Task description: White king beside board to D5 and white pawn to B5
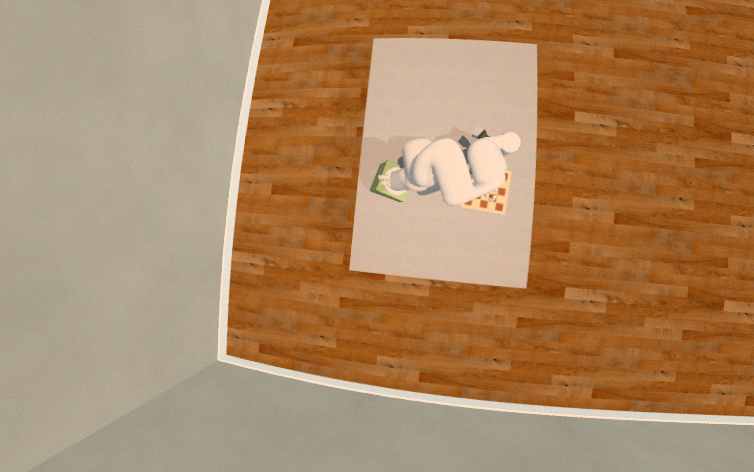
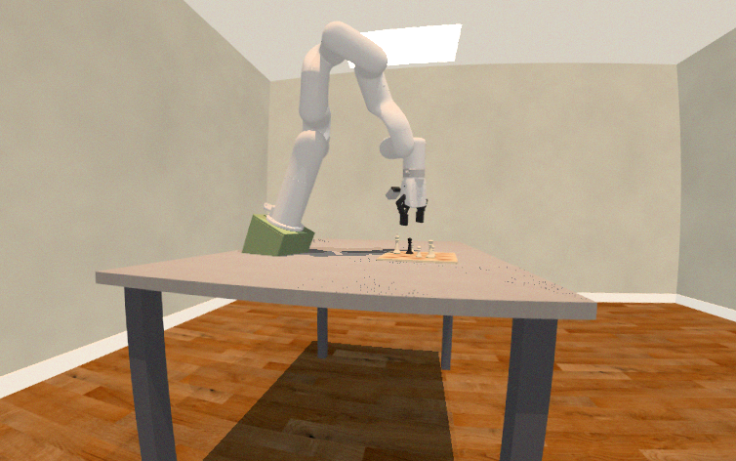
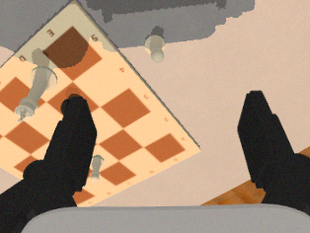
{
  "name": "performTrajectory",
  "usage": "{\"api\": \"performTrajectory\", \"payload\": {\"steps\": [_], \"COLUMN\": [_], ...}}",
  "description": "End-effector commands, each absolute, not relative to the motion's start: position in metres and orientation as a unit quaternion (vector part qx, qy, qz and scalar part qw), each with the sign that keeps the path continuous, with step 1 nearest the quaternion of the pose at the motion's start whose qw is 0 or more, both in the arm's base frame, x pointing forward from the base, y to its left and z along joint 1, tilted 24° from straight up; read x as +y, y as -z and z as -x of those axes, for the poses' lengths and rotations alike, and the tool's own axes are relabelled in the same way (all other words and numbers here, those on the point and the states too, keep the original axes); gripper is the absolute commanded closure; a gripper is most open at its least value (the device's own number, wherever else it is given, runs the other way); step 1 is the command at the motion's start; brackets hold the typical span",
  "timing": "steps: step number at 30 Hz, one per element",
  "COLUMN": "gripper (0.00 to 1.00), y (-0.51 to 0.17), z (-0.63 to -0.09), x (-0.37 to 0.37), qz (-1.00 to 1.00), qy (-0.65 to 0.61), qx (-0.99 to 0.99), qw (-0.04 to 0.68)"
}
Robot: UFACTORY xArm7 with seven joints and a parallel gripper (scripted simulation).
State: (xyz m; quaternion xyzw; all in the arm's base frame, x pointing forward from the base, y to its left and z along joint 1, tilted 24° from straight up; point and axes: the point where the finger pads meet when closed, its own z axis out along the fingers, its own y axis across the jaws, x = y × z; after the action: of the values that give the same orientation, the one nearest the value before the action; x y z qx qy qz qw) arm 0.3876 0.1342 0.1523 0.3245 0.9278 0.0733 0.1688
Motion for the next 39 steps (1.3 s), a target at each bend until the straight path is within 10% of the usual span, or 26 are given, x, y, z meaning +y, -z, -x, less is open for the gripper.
{"api": "performTrajectory", "payload": {"steps": [1,12,13,39], "gripper": [0.00,0.00,0.66,0.66], "y": [-0.1526,-0.1519,-0.1519,-0.1519], "z": [-0.3891,-0.3895,-0.3895,-0.3895], "x": [0.1369,0.1381,0.1381,0.1381], "qz": [-0.412,-0.638,-0.653,-0.752], "qy": [-0.075,-0.109,-0.110,-0.101], "qx": [0.890,0.745,0.731,0.627], "qw": [0.180,0.165,0.164,0.177]}}
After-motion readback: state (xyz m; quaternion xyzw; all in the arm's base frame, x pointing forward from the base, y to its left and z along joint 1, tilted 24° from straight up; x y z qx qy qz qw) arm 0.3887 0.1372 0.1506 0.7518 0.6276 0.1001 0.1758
